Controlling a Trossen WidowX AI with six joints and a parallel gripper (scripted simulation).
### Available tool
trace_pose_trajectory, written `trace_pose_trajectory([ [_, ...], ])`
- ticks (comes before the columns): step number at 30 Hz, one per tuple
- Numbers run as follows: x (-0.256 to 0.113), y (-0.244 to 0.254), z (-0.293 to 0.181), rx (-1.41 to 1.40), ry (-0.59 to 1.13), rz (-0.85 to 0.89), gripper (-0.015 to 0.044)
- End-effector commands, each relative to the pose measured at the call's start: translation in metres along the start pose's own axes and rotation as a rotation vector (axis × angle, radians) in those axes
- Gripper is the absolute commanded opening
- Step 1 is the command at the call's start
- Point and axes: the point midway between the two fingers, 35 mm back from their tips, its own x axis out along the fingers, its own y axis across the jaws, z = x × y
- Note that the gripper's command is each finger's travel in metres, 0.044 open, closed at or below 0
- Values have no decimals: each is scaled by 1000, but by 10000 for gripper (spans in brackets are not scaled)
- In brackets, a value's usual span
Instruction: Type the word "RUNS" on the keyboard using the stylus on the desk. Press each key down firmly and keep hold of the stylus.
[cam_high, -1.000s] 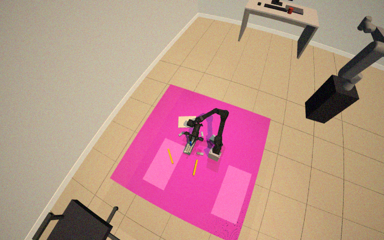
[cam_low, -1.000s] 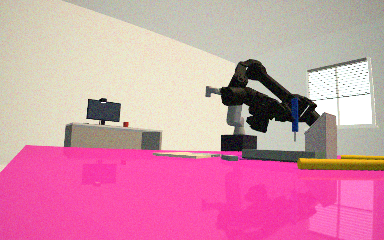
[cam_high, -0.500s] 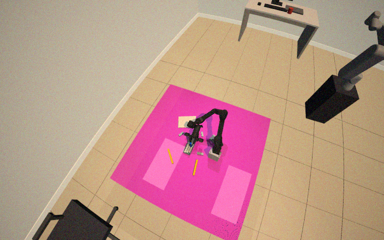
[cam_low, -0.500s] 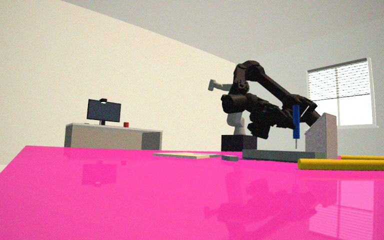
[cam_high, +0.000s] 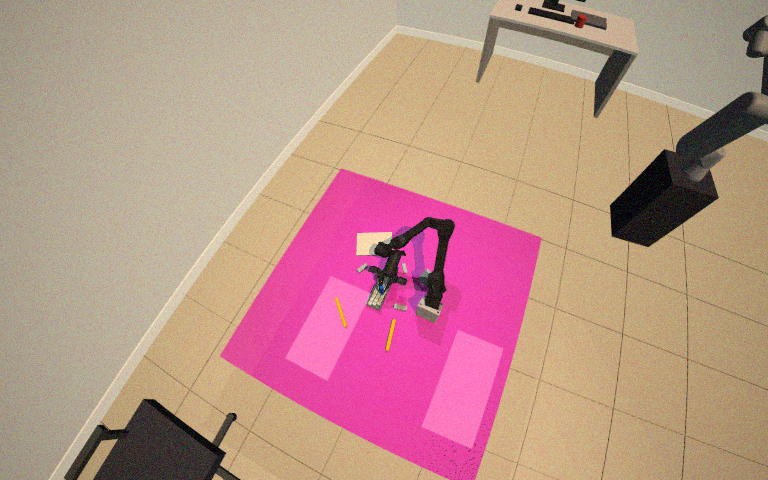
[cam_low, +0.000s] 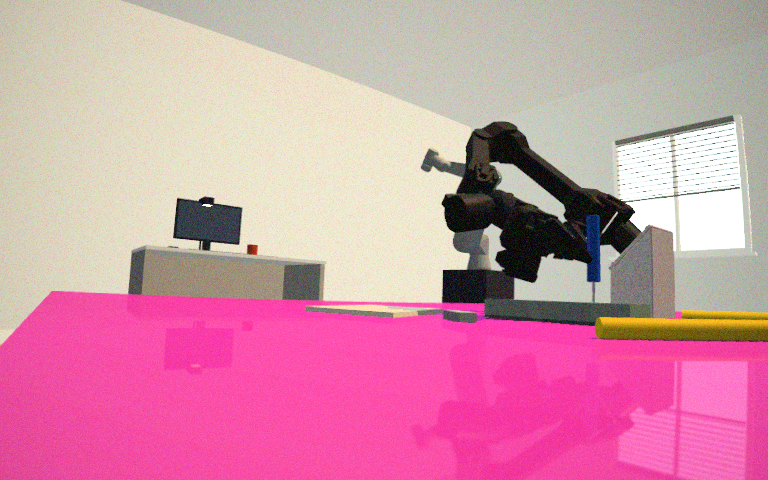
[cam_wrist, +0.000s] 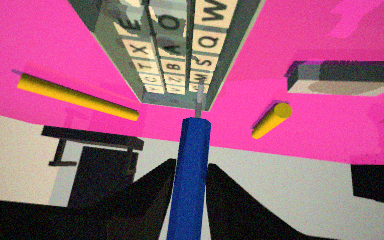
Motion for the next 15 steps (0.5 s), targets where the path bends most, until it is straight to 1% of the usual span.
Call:
trace_pose_trajectory([
  [1,2,-2,2,-1,-2,-4,81],
  [15,4,-2,6,0,-2,-5,81],
])
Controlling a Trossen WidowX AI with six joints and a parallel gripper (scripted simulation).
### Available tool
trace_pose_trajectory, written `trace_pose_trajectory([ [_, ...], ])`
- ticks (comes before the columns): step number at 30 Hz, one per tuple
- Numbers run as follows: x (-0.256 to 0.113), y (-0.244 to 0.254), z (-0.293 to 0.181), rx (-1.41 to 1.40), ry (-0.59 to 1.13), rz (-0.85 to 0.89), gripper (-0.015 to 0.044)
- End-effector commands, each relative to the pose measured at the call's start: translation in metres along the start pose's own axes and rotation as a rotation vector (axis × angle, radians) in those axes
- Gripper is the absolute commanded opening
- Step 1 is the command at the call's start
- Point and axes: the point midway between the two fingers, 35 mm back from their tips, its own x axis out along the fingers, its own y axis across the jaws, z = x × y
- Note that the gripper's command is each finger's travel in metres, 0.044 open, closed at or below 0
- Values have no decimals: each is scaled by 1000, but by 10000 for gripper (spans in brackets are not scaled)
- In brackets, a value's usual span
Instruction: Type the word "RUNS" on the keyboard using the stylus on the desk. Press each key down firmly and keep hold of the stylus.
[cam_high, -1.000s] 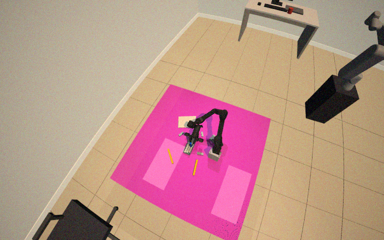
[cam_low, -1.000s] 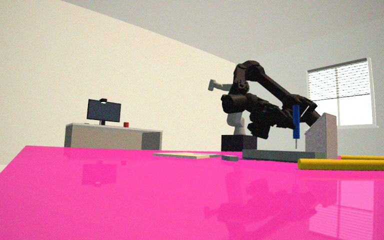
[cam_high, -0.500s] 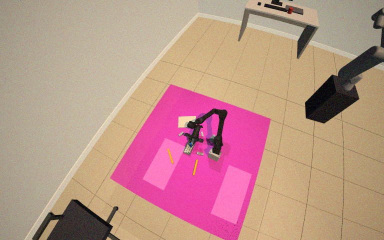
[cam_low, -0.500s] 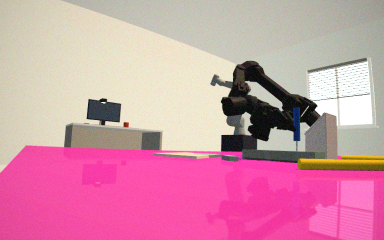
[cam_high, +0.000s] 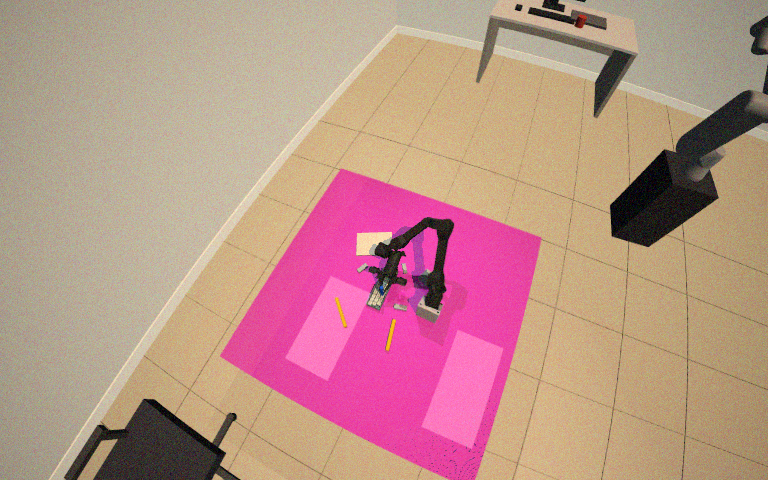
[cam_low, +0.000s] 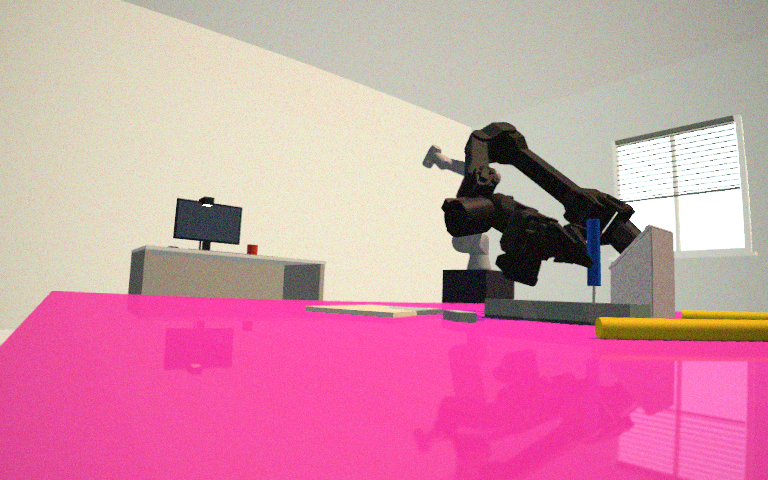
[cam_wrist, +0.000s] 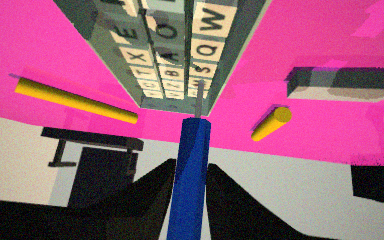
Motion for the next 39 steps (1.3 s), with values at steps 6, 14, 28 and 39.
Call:
trace_pose_trajectory([
  [6,2,-1,3,-2,-4,-4,81],
  [14,4,-1,6,-2,-4,-4,81],
  [28,5,-1,8,-2,-4,-4,81],
  [39,0,-1,0,-2,-4,-4,81],
])
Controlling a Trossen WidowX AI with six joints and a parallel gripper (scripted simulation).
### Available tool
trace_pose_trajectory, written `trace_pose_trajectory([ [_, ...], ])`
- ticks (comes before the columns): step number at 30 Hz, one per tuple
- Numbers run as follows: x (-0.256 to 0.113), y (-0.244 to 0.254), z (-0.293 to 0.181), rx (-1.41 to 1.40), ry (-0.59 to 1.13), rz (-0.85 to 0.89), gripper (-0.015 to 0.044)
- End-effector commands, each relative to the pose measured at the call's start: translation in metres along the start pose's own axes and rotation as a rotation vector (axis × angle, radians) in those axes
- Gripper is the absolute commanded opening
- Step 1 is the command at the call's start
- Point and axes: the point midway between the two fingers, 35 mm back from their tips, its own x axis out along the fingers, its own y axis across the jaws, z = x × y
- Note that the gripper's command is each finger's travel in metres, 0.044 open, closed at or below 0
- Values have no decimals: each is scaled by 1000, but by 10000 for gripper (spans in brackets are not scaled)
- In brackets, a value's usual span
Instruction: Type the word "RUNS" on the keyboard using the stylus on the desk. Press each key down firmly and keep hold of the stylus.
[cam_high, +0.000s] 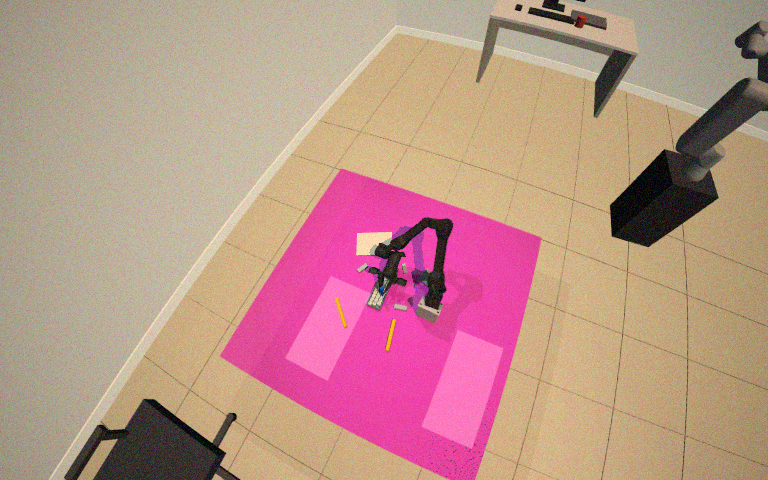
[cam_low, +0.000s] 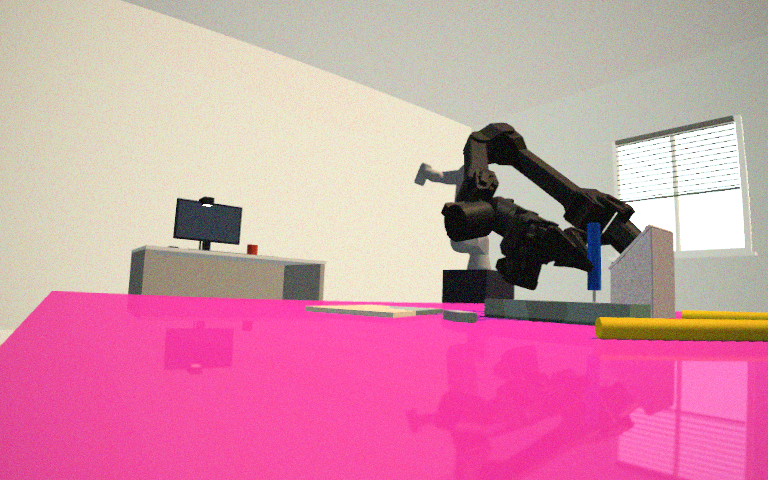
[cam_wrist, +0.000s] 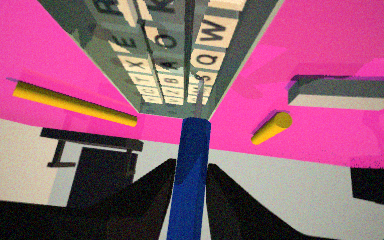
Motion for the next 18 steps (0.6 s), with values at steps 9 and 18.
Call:
trace_pose_trajectory([
  [9,-17,-1,-29,3,-1,-4,81],
  [18,-15,-2,-28,-2,-5,-6,81],
])
